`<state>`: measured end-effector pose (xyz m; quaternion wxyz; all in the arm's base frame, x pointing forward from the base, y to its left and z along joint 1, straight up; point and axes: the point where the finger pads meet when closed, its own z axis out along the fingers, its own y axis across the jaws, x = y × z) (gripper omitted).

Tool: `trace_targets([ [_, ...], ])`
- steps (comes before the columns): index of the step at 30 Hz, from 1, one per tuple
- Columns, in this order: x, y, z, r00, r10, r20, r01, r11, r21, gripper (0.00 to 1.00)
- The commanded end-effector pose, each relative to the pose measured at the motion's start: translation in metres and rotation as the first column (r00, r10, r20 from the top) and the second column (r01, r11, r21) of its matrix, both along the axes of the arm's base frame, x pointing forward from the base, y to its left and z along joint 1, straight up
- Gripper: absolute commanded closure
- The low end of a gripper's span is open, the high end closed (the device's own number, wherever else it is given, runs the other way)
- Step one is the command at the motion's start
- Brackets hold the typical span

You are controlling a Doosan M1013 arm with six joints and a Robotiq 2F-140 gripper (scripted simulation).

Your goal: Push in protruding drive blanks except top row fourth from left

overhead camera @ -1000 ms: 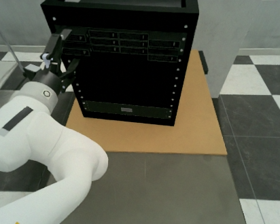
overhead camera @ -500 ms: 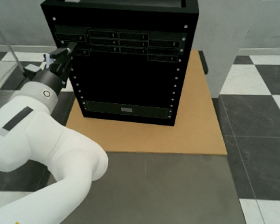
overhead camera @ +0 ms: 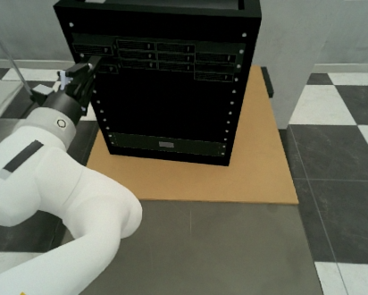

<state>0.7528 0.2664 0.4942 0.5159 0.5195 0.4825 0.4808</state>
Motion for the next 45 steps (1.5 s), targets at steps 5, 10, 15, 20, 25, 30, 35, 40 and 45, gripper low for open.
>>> trace_targets([
  [5,0.001,0.004,0.003,1.0,0.0,0.005,0.0,1.0,-0.001,0.9],
  [10,0.001,0.004,0.003,1.0,0.0,0.005,0.0,1.0,-0.001,0.9],
  [15,0.001,0.003,0.003,1.0,0.0,0.005,0.0,1.0,-0.001,0.9],
  [20,0.001,0.001,0.003,1.0,0.0,0.005,0.0,1.0,-0.001,0.9],
  [25,0.0,-0.005,0.002,1.0,0.0,0.005,0.0,1.0,-0.001,0.9],
  [30,-0.001,-0.012,0.001,1.0,0.0,0.005,0.0,1.0,-0.001,0.9],
  [35,-0.004,-0.028,-0.001,1.0,0.0,0.005,0.0,1.0,-0.001,0.9],
  [40,-0.008,-0.05,-0.004,1.0,0.0,0.005,0.0,1.0,-0.001,0.9],
  [45,-0.012,-0.076,-0.007,1.0,0.0,0.005,0.0,1.0,-0.001,0.9],
])
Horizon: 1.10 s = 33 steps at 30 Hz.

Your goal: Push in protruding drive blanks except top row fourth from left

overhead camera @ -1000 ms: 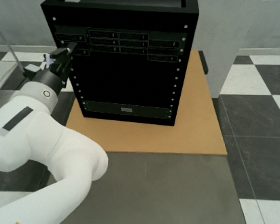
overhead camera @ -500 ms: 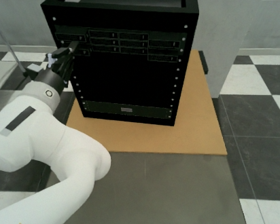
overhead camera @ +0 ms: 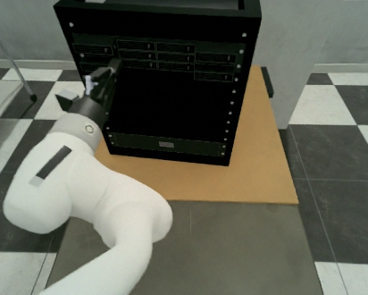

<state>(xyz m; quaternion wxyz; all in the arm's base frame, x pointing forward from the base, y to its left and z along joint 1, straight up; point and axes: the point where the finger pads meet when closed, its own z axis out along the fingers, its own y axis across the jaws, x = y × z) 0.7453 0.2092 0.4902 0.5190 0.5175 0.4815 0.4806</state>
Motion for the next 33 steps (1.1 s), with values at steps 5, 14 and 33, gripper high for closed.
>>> trace_targets([
  [5,-0.007,-0.036,-0.006,1.0,0.002,-0.001,-0.002,1.0,0.003,0.9],
  [14,-0.016,-0.089,-0.013,1.0,0.002,-0.001,-0.002,1.0,0.003,0.9],
  [33,-0.032,-0.181,-0.025,1.0,0.002,-0.001,-0.002,1.0,0.003,0.9],
])
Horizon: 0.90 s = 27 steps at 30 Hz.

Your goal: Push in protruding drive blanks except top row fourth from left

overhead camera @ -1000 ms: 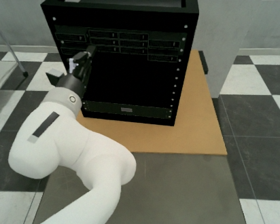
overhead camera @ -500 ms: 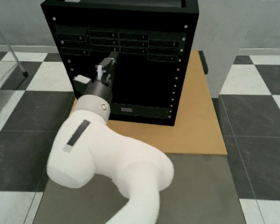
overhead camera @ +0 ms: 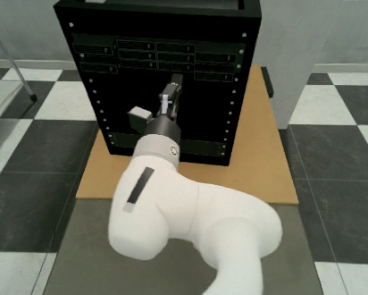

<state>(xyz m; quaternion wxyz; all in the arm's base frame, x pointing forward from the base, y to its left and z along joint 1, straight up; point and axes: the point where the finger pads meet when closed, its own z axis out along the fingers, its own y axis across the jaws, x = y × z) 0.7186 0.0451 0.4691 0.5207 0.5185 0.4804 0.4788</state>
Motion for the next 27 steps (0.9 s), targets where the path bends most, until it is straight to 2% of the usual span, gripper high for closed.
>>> trace_targets([
  [1,-0.006,-0.022,-0.005,1.0,0.008,-0.001,-0.008,1.0,0.004,0.9],
  [17,-0.014,-0.069,-0.011,1.0,0.008,-0.001,-0.008,1.0,0.004,0.9],
  [27,-0.016,-0.082,-0.013,1.0,0.008,-0.001,-0.008,1.0,0.004,0.9],
])
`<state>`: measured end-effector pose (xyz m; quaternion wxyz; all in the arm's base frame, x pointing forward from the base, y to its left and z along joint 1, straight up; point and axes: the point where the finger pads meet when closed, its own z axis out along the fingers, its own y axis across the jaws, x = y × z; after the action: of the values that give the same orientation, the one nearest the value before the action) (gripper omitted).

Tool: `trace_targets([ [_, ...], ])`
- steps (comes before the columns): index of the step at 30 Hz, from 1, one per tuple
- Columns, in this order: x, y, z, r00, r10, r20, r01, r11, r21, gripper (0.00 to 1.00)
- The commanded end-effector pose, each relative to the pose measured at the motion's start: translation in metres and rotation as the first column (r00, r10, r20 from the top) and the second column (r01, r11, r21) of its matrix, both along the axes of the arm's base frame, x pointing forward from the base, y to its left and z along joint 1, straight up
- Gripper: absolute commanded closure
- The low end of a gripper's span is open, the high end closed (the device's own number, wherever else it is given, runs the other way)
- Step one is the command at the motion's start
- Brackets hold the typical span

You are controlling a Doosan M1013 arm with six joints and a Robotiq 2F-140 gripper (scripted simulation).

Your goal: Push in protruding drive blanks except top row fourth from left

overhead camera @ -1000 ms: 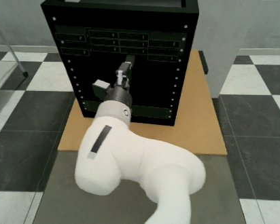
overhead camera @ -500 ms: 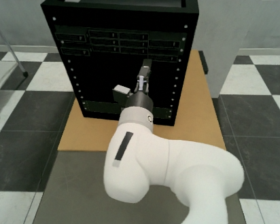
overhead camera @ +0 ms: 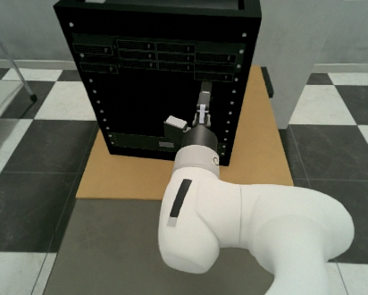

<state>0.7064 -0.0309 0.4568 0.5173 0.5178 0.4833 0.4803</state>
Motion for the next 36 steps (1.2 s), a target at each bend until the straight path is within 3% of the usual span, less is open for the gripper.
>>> trace_targets([
  [1,-0.004,-0.007,-0.001,1.0,0.0,0.003,0.0,1.0,0.003,0.9],
  [16,-0.004,-0.011,-0.001,1.0,0.0,0.003,0.0,1.0,0.003,0.9],
  [25,0.033,-0.014,-0.001,1.0,0.0,0.003,0.0,1.0,0.003,0.9],
  [36,0.034,-0.014,-0.001,1.0,0.0,0.003,0.0,1.0,0.003,0.9],
])
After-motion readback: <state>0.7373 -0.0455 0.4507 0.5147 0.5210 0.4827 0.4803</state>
